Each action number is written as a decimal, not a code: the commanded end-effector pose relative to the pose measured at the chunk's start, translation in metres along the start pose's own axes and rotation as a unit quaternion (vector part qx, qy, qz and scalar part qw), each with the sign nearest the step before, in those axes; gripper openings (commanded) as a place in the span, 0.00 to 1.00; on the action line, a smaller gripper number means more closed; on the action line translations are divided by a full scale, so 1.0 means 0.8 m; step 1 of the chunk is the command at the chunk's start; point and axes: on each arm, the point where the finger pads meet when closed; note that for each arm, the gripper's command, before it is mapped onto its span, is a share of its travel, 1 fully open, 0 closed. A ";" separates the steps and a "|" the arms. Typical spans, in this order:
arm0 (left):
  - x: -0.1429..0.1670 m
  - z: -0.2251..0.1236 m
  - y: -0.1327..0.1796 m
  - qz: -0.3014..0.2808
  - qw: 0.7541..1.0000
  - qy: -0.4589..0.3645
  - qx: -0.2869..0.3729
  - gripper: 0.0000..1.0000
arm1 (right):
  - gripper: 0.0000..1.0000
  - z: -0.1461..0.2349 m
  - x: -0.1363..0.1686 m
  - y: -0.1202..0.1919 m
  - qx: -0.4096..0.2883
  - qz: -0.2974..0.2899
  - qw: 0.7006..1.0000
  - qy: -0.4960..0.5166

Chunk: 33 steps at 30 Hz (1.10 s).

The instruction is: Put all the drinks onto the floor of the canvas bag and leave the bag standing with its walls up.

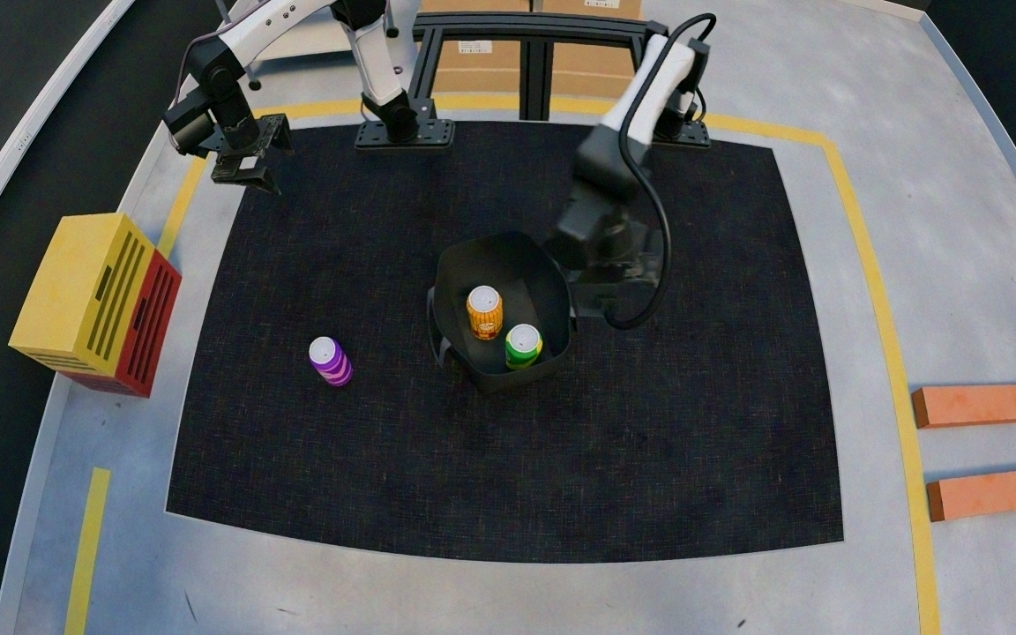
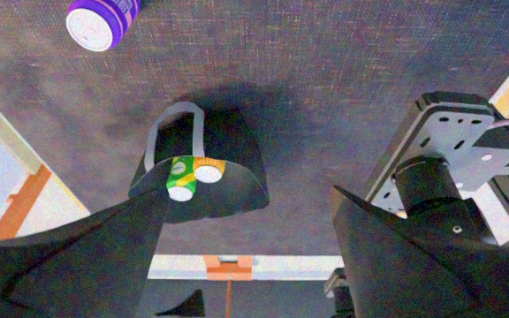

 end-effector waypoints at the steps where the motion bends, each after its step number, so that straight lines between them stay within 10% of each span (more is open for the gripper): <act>1: 0.010 0.028 0.028 -0.018 0.997 -0.072 0.031 0.91 | 1.00 0.008 -0.009 0.016 -0.023 -0.029 0.999 -0.003; 18: 0.077 0.161 0.027 0.009 0.956 -0.279 0.089 0.91 | 1.00 0.008 -0.009 0.016 -0.023 -0.029 0.999 -0.003; 33: 0.155 0.246 0.027 -0.019 0.873 -0.464 0.150 0.91 | 1.00 0.008 -0.009 0.016 -0.023 -0.029 0.999 -0.003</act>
Point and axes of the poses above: on each arm, the point where the finger pads meet when closed, its own y axis back along the fingers, its own z axis across the jaws, x = y × z
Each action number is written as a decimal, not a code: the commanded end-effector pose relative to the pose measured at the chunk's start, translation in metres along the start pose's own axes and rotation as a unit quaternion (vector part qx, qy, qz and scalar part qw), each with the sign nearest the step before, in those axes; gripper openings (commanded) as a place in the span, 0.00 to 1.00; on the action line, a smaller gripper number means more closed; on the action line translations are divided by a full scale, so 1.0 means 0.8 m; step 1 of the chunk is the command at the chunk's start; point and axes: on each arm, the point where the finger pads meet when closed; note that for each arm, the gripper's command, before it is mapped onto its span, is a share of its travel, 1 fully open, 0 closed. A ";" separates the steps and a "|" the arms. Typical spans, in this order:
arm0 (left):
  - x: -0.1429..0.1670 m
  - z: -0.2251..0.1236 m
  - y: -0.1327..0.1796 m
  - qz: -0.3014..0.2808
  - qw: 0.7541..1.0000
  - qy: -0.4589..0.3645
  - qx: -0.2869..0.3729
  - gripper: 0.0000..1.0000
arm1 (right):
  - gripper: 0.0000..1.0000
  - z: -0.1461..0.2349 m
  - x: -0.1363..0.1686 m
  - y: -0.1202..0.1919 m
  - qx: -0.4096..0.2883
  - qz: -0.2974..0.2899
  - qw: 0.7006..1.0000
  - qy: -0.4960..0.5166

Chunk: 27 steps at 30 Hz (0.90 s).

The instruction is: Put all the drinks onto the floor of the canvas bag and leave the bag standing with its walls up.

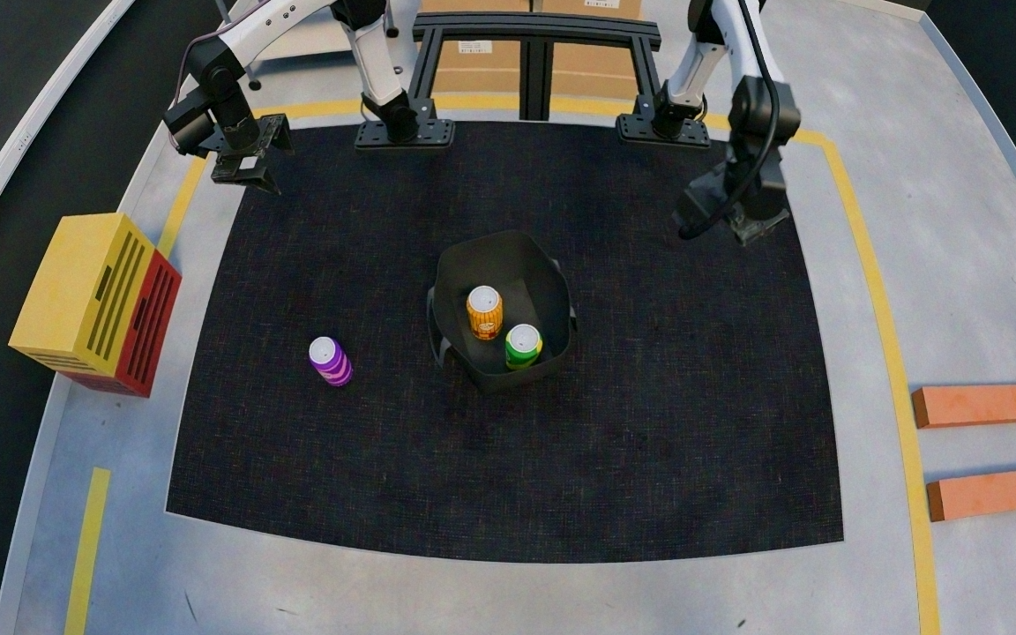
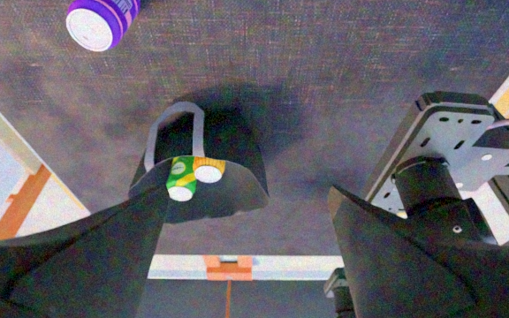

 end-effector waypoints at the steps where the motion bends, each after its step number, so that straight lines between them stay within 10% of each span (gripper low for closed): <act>1: 0.018 -0.005 0.015 -0.033 0.995 -0.089 0.005 0.91 | 1.00 0.008 -0.009 0.016 -0.023 -0.029 0.999 -0.003; 27: 0.117 -0.053 0.014 -0.102 0.948 -0.301 0.011 0.91 | 1.00 0.008 -0.009 0.016 -0.023 -0.029 0.999 -0.003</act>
Point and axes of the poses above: on each arm, the point where the finger pads meet when closed, its own y axis back along the fingers, its own z axis across the jaws, x = y × z
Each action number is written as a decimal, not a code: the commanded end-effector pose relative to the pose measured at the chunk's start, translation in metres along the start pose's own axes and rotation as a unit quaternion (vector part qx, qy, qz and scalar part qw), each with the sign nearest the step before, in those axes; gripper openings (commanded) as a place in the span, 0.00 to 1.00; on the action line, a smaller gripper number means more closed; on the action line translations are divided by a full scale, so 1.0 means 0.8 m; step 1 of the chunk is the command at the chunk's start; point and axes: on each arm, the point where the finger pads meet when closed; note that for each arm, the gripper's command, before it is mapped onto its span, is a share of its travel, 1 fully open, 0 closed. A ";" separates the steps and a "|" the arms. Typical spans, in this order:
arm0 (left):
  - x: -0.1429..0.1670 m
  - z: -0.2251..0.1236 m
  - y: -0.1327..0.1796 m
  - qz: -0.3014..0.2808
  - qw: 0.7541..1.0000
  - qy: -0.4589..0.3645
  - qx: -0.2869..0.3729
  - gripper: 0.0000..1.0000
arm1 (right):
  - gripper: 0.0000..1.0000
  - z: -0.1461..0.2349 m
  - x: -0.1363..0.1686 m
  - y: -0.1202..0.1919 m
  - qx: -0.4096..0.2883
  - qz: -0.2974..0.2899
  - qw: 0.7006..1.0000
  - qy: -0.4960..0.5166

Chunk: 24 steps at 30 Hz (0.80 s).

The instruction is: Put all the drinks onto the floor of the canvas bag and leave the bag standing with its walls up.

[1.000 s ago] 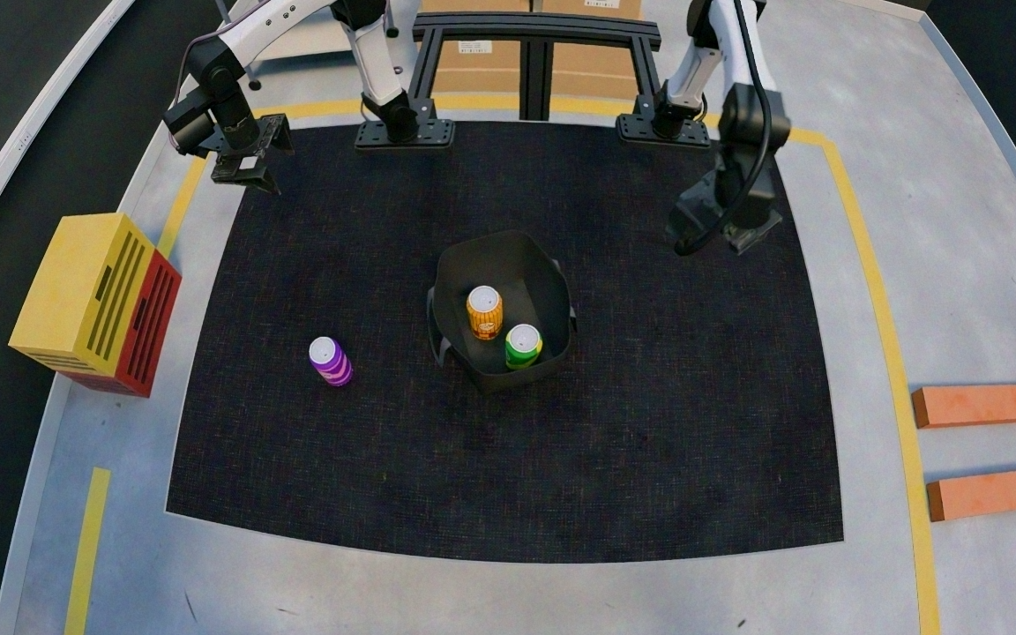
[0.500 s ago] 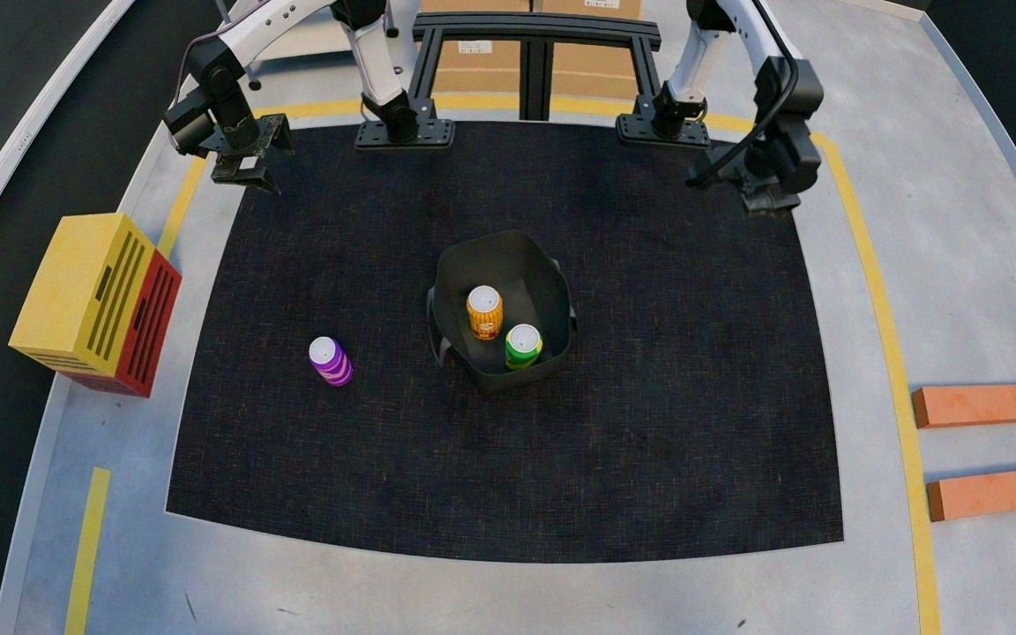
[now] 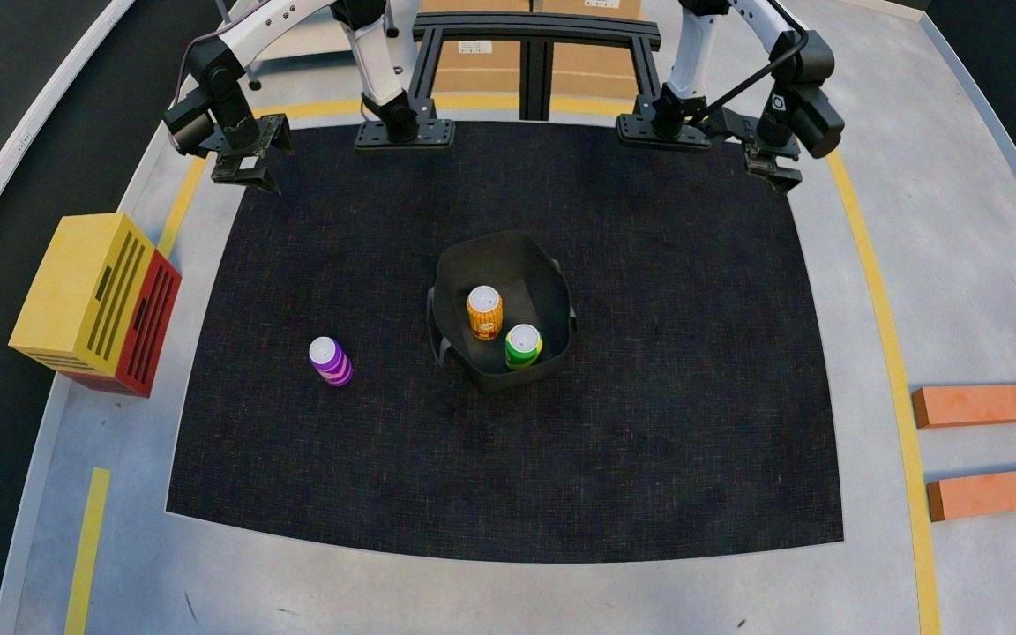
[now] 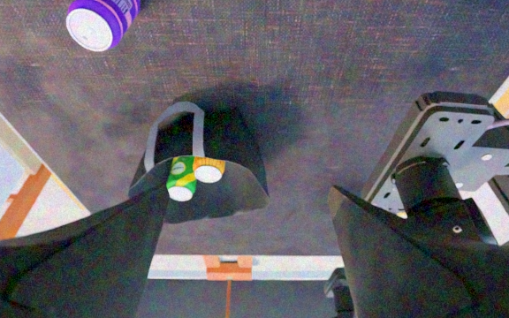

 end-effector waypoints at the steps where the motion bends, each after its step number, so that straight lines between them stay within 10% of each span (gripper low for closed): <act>1: -0.002 0.002 0.003 -0.007 0.999 -0.031 -0.021 0.91 | 1.00 0.008 -0.009 0.016 -0.023 -0.029 0.999 -0.003; 24: 0.003 0.003 0.000 0.004 0.999 -0.038 0.001 0.91 | 0.89 0.008 -0.009 0.016 -0.023 -0.029 0.999 -0.003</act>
Point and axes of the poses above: on each arm, the point where the finger pads meet when closed, its own y axis back along the fingers, its own z axis across the jaws, x = y × z
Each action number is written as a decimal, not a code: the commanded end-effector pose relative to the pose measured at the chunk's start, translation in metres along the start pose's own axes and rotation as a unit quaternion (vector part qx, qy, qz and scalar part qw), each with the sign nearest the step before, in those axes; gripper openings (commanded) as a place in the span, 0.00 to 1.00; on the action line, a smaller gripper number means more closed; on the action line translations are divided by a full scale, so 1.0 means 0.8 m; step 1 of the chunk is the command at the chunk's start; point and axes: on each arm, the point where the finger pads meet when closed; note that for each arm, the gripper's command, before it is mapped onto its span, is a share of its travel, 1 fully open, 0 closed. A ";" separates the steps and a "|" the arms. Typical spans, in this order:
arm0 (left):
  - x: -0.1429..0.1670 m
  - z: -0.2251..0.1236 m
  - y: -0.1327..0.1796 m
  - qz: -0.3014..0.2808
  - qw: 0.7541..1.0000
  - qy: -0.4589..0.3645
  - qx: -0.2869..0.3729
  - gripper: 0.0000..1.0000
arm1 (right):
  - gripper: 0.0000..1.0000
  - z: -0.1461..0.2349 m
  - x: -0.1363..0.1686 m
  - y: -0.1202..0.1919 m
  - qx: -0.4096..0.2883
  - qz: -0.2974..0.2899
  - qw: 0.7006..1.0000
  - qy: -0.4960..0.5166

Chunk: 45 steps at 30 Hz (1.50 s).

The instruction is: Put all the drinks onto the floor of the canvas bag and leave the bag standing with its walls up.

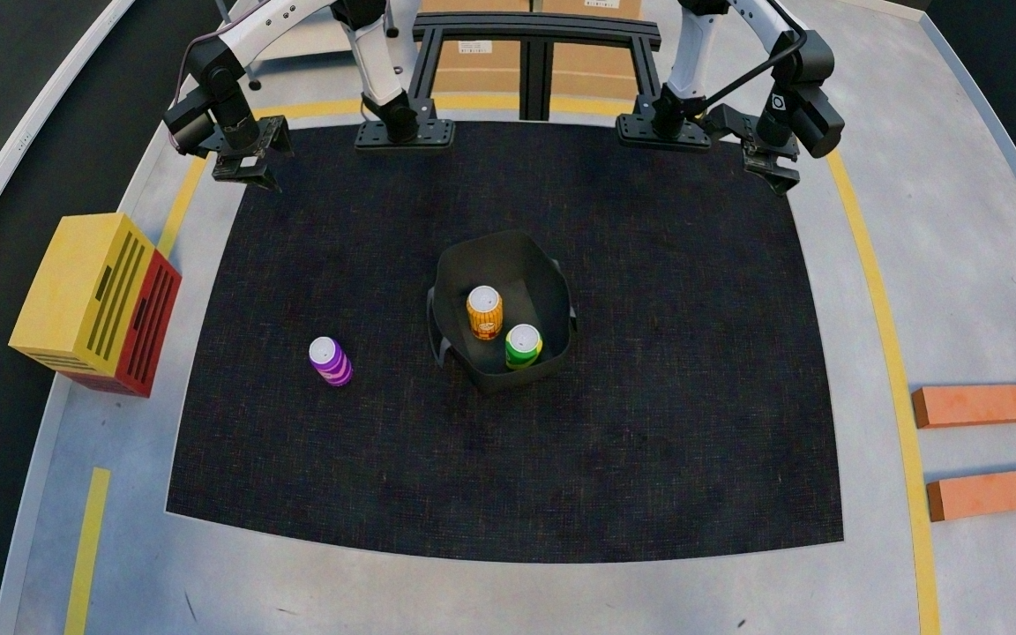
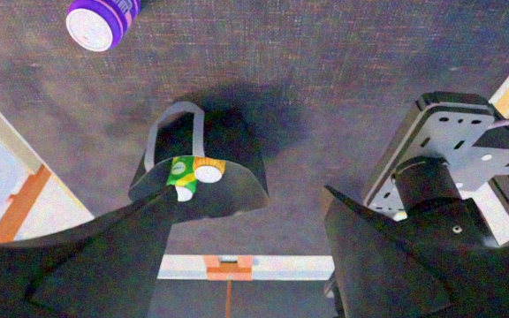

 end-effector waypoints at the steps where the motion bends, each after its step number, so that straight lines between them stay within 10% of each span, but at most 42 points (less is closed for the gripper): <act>1: 0.004 0.001 0.002 0.006 1.000 -0.004 -0.001 0.91 | 0.89 0.008 -0.009 0.016 -0.023 -0.029 0.999 -0.003; 19: 0.003 0.002 0.000 0.003 1.000 -0.005 0.001 0.91 | 0.89 0.138 -0.041 -0.132 -0.068 -0.104 0.960 0.252; 34: 0.003 0.002 0.000 0.003 1.000 -0.005 0.001 0.91 | 0.89 0.262 0.020 -0.289 -0.119 -0.196 0.833 0.503; 45: 0.003 0.002 0.000 0.003 1.000 -0.005 0.001 0.91 | 0.89 0.282 0.045 -0.305 -0.129 -0.208 0.809 0.534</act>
Point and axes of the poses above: on each arm, the point where the finger pads meet when closed, its own y axis back along the fingers, its own z axis across the jaws, x = y × z
